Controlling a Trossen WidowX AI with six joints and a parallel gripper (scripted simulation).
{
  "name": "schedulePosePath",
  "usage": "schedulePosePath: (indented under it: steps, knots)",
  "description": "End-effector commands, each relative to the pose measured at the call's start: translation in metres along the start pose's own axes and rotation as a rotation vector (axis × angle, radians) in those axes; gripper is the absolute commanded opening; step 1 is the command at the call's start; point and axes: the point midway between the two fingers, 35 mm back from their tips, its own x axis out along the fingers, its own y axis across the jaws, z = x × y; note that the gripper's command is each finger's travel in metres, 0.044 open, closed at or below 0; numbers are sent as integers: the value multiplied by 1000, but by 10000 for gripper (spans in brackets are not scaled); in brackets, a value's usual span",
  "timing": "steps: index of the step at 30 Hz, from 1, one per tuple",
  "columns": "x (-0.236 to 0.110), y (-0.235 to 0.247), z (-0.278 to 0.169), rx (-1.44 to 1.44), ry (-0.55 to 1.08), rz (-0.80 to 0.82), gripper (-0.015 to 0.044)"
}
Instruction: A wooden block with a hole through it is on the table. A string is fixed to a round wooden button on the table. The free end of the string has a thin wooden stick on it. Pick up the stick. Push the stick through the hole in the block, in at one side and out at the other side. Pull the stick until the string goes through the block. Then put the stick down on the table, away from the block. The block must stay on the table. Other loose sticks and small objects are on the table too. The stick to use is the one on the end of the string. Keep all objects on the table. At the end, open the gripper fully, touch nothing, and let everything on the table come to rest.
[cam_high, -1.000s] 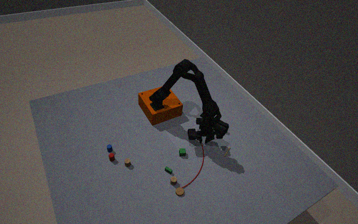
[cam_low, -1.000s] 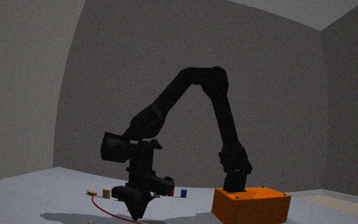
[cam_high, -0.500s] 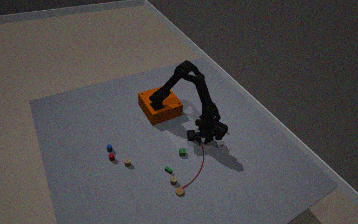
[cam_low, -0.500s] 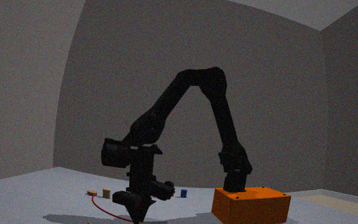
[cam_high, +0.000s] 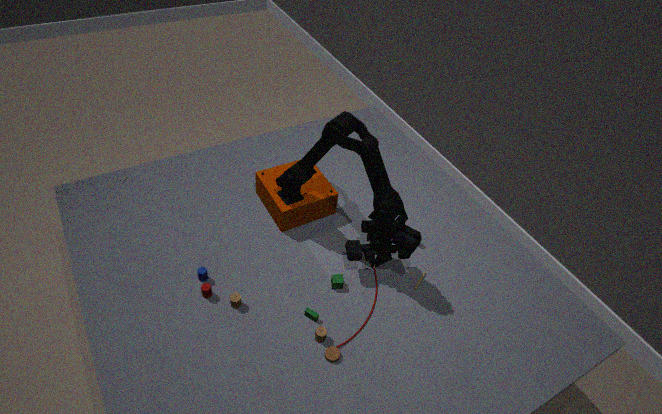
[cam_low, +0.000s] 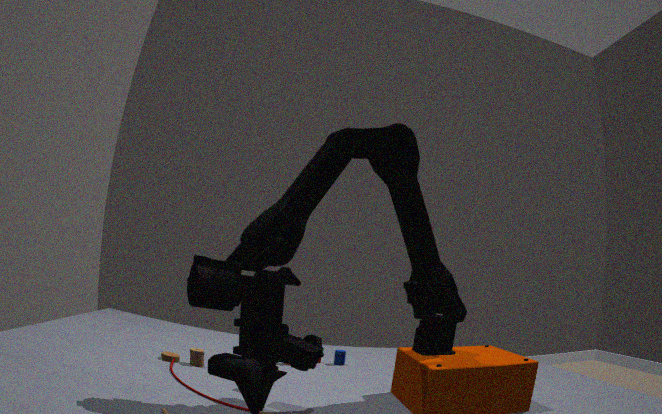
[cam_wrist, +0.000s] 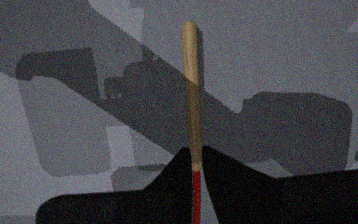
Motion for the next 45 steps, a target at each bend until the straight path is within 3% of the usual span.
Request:
schedulePosePath:
  steps: [1, 45]
  knots:
    - [-2, 0, 0, 0, 0, 0, 0]
    - [-59, -1, 0, 0, 0, 0, 0]
